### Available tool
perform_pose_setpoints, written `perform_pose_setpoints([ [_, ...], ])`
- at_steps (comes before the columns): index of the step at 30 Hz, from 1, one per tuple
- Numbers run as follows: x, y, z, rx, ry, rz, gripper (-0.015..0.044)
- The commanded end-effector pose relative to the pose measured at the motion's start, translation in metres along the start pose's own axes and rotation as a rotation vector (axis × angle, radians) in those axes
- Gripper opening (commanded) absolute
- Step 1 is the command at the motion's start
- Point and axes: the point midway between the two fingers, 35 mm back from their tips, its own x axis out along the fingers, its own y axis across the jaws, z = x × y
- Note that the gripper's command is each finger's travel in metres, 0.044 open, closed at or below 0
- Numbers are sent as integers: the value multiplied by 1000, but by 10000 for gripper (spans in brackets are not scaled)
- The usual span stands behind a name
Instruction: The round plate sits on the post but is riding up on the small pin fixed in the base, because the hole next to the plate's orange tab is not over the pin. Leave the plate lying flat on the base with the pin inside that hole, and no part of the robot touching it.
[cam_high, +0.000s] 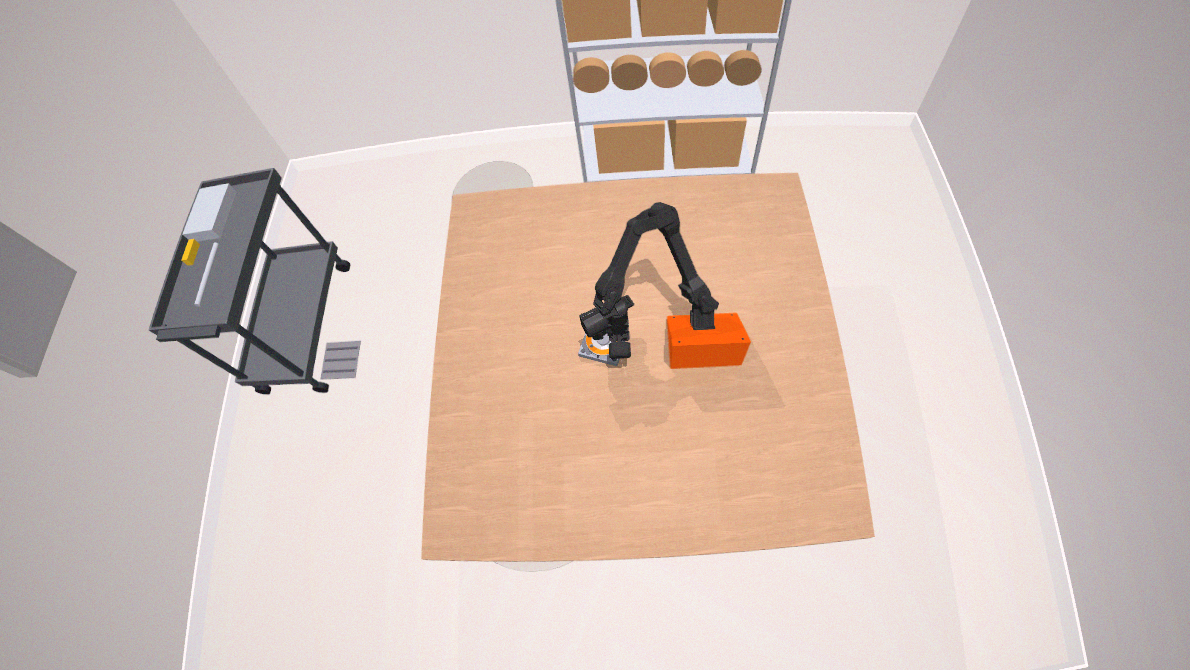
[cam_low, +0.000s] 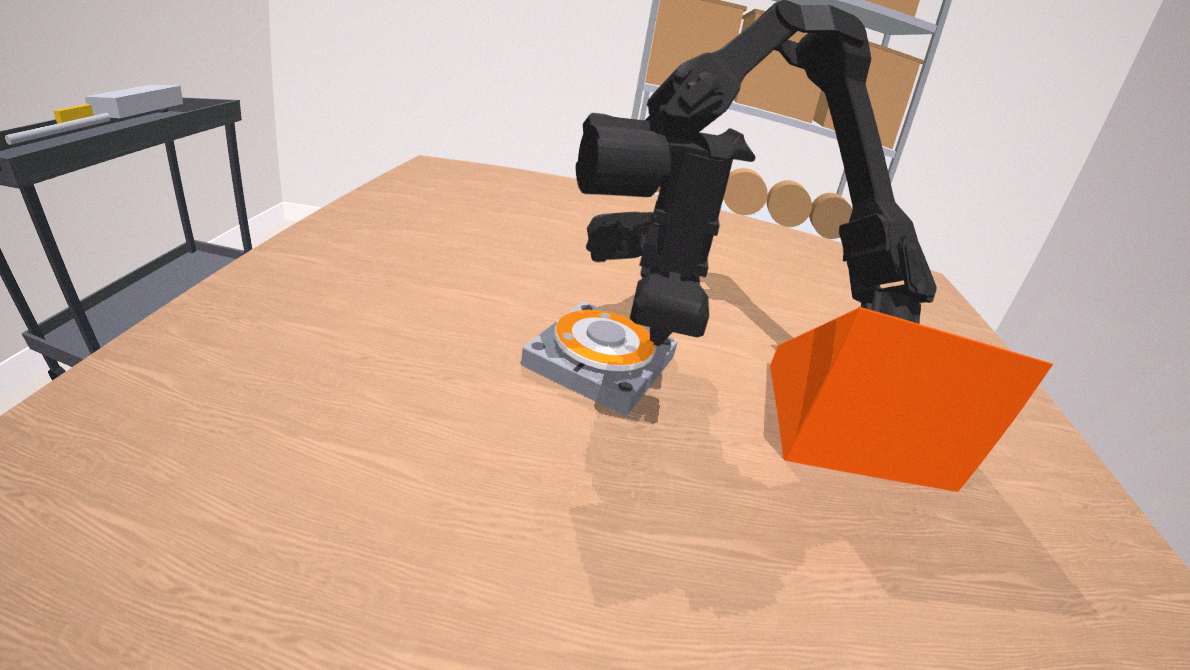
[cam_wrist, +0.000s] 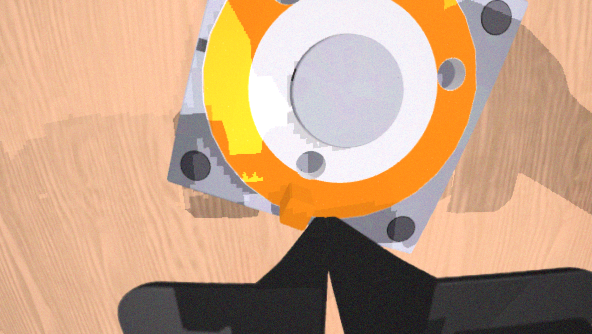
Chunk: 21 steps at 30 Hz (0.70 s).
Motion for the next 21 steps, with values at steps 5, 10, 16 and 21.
perform_pose_setpoints([
  [5, 1, 10, 3, 3, -1, -1, 0],
  [10, 2, 17, 5, 3, -1, -1, 0],
  [16, 2, 24, 9, 3, -2, 0, 0],
  [21, 1, 28, 14, 3, -2, 0, 0],
])
